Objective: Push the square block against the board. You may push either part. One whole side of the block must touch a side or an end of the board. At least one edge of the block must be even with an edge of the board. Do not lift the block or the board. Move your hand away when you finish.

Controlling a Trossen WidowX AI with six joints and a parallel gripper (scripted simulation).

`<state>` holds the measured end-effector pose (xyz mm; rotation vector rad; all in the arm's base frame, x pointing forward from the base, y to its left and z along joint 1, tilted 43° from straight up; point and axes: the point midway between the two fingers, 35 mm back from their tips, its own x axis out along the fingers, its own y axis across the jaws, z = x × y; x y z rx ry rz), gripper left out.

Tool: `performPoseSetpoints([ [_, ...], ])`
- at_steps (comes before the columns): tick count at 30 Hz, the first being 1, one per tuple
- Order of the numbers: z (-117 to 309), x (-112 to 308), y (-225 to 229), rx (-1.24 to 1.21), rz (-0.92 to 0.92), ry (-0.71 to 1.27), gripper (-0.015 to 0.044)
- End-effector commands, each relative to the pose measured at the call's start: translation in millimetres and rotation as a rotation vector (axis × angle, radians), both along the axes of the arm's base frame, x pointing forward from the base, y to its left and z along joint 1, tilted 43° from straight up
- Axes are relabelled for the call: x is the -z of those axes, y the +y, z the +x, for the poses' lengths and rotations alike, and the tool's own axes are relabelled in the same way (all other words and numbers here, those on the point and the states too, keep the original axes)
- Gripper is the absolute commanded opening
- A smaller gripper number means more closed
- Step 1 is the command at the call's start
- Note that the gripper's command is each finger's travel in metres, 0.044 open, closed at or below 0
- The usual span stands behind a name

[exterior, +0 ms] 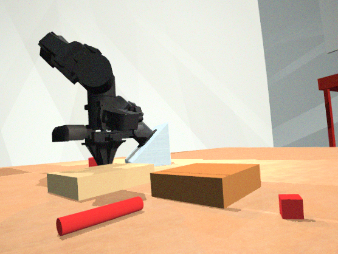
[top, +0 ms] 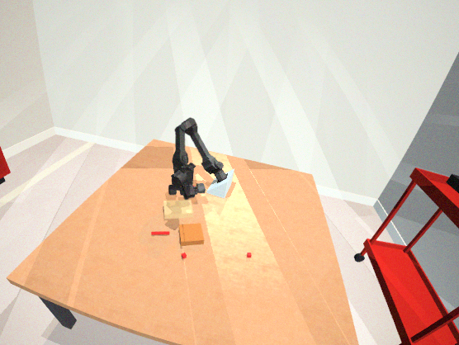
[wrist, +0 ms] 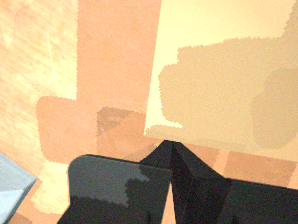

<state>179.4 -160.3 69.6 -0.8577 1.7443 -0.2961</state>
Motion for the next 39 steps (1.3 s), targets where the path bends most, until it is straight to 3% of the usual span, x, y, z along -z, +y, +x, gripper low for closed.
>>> performPoseSetpoints([
  [1,6,0,0,0.002,-0.006,-0.006,0.0],
  [14,16,3,2,0.002,-0.005,-0.007,0.0],
  [39,-19,-10,-7,0.003,-0.005,-0.005,0.0],
])
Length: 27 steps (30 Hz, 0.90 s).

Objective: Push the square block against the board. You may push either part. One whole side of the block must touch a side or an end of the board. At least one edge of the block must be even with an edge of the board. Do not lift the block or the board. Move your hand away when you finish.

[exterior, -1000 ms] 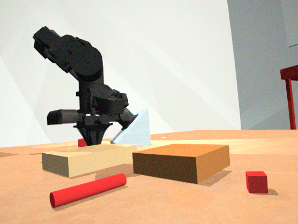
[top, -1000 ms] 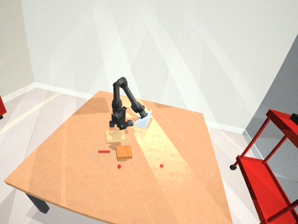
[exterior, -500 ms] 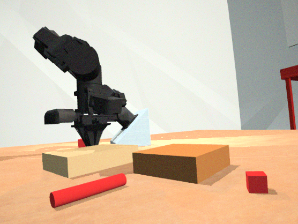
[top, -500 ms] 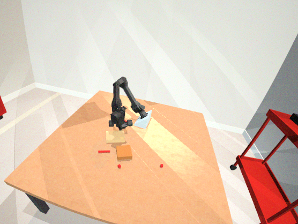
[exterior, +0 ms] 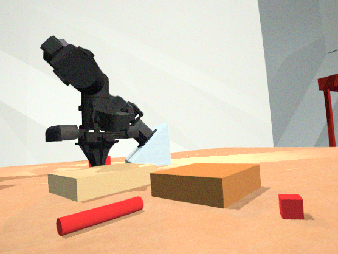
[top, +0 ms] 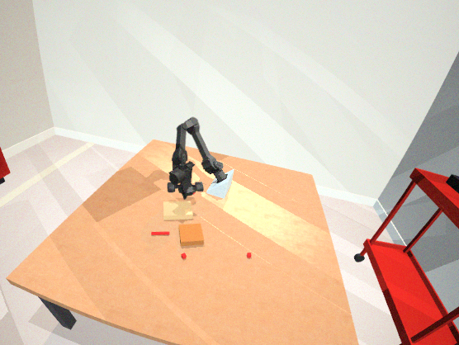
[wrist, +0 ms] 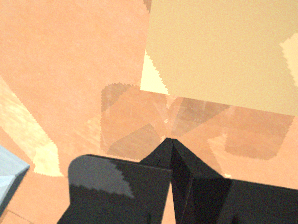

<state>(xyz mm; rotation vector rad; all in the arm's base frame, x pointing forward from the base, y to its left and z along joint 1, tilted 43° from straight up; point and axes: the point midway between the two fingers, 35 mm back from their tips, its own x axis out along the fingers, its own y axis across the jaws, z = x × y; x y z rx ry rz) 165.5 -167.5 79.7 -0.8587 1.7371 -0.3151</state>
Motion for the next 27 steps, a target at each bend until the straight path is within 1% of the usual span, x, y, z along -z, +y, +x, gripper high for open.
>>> performPoseSetpoints([
  [1,-7,0,0,-0.003,0.007,0.005,0.0],
  [8,-16,-2,-1,-0.003,0.006,0.006,0.0],
  [9,-11,-5,0,0.0,0.0,0.001,0.0],
  [14,-5,-40,34,-0.003,0.009,0.006,0.0],
  [19,-5,-42,35,-0.003,0.009,0.006,0.0],
  [20,-3,-38,32,-0.005,0.014,-0.002,0.0],
  [27,18,-50,24,0.152,-0.011,-0.149,0.0],
])
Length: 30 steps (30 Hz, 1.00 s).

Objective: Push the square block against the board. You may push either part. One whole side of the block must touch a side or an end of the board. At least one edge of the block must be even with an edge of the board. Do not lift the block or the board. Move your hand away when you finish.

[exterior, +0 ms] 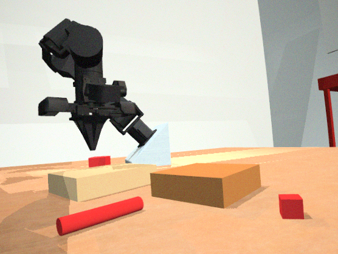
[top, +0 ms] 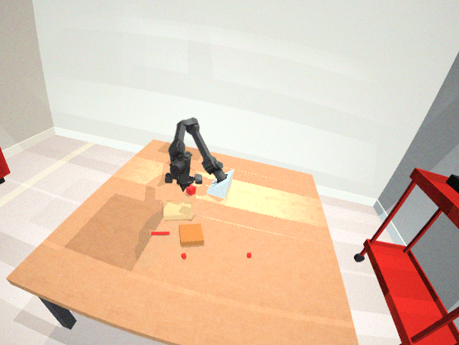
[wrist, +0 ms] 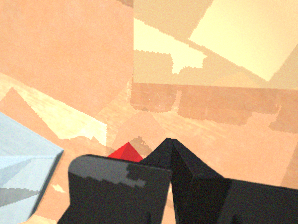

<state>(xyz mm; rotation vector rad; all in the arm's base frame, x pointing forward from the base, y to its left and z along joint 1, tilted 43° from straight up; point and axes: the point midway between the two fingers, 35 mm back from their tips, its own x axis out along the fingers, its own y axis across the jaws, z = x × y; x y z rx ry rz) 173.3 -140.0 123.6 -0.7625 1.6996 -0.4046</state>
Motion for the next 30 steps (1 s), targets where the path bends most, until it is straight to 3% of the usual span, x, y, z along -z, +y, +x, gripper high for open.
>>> performPoseSetpoints([
  [1,13,-8,-5,0.091,-0.014,-0.089,0.0],
  [30,100,-43,-52,0.765,-0.129,-0.714,0.0],
])
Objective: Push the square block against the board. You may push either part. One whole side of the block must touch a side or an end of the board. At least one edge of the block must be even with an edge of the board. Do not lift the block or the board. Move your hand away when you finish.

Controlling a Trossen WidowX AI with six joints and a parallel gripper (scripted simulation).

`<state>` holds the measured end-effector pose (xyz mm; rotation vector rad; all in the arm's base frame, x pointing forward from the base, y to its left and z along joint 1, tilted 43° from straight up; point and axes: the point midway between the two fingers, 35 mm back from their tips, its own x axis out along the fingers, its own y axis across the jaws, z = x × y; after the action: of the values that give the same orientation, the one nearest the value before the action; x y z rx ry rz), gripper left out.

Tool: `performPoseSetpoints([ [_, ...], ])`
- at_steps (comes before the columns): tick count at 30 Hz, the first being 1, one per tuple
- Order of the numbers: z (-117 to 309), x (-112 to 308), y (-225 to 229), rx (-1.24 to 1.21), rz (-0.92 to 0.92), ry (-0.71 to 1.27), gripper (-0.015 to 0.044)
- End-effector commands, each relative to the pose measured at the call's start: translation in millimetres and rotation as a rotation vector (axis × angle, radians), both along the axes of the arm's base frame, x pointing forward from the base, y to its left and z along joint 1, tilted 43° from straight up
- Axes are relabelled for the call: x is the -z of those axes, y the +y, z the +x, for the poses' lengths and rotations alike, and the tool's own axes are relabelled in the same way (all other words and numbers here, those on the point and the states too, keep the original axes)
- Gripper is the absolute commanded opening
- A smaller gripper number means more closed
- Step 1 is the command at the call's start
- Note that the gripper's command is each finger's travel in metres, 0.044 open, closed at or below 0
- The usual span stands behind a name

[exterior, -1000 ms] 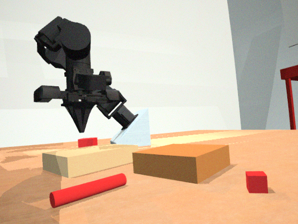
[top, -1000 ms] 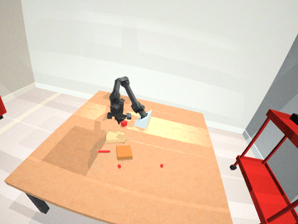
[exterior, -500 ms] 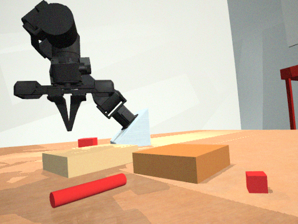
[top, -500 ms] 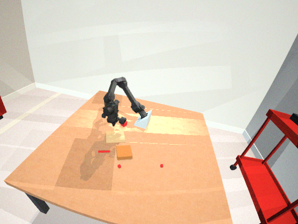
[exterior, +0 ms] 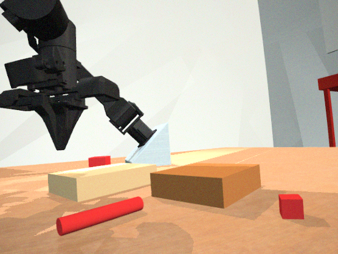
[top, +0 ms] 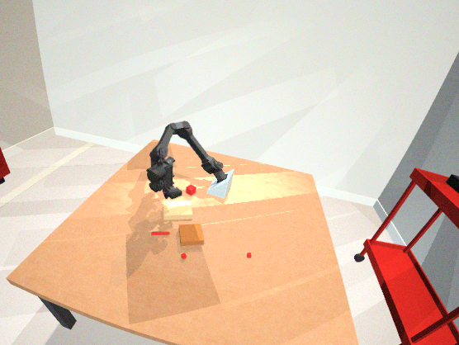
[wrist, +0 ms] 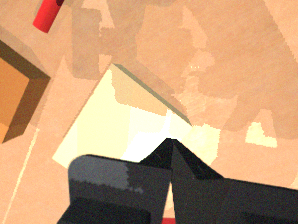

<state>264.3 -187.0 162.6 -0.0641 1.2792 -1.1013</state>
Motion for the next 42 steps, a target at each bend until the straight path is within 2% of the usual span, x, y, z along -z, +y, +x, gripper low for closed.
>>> performPoseSetpoints([
  [1,12,-5,-7,0.101,-0.017,-0.096,0.0],
  [12,42,-13,-26,0.369,-0.061,-0.352,0.0],
  [18,42,-11,-28,0.37,-0.061,-0.352,0.0],
  [23,37,25,-64,0.385,-0.066,-0.367,0.0],
  [42,33,35,-53,0.385,-0.065,-0.367,0.0],
])
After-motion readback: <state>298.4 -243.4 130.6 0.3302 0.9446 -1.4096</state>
